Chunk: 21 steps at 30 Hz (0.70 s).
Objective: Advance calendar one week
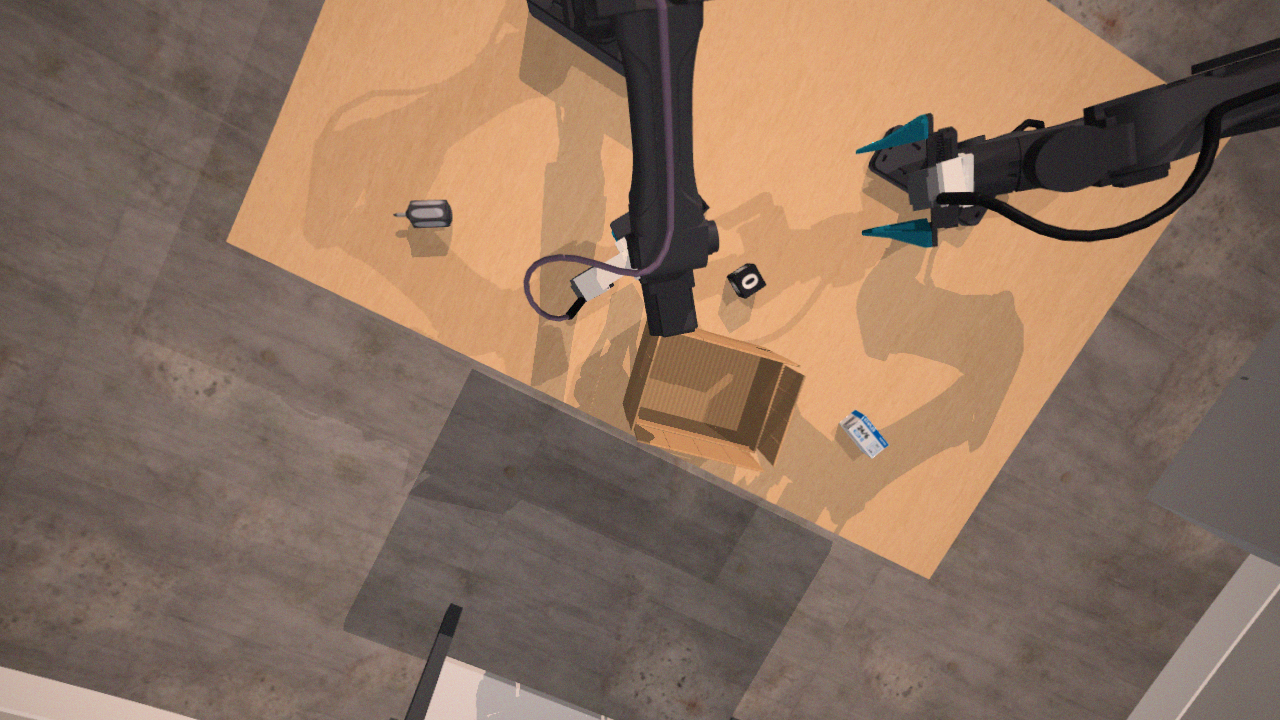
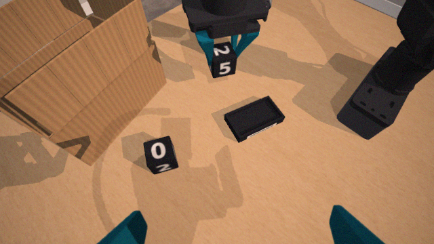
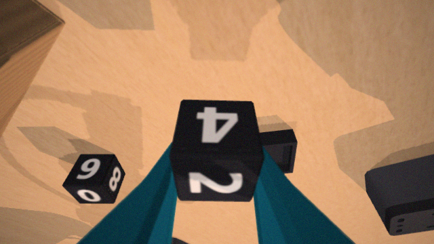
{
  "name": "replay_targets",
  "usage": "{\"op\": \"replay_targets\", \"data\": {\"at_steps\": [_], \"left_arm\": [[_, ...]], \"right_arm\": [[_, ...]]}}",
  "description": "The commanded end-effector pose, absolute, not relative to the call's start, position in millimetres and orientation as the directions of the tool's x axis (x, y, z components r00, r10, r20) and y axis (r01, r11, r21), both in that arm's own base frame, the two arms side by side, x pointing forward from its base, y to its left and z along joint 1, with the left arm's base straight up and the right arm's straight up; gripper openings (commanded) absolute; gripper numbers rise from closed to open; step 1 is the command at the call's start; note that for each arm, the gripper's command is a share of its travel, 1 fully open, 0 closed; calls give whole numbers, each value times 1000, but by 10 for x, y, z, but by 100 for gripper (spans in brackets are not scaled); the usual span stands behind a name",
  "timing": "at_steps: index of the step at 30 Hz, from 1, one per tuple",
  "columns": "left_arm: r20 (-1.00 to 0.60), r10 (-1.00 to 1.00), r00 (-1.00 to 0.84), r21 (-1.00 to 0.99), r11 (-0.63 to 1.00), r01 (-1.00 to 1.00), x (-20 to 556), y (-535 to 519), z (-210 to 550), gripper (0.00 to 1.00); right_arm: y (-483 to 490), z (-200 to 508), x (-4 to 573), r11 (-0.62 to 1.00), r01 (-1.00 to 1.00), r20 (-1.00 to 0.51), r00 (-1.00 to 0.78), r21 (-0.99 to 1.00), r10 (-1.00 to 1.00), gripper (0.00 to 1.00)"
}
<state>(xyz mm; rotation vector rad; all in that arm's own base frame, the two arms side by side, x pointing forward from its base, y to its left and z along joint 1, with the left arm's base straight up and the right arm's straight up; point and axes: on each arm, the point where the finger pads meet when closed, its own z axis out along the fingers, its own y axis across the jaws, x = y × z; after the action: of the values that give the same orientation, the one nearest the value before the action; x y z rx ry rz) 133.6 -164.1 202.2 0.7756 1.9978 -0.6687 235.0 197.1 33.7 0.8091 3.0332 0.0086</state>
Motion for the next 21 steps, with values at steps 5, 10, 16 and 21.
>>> {"op": "replay_targets", "data": {"at_steps": [5, 10, 16, 21], "left_arm": [[-793, 366, -487, -153, 655, 740, 949, -1347, 2533, 100], [-783, 373, -498, -140, 675, 725, 862, -1138, 2801, 100], [-780, 365, -508, -137, 692, 708, 818, -1002, 2967, 100], [-787, 350, -508, -138, 703, 698, 794, -920, 3105, 100]], "right_arm": [[2252, 365, 1789, 855, 519, -11, -855, 22, 519, 35], [2367, 357, 1606, 870, 492, -21, -870, 36, 493, 35], [2387, 353, 1528, 879, 475, -24, -879, 39, 476, 35], [2379, 351, 1483, 958, 284, -18, -959, 28, 284, 35]]}}
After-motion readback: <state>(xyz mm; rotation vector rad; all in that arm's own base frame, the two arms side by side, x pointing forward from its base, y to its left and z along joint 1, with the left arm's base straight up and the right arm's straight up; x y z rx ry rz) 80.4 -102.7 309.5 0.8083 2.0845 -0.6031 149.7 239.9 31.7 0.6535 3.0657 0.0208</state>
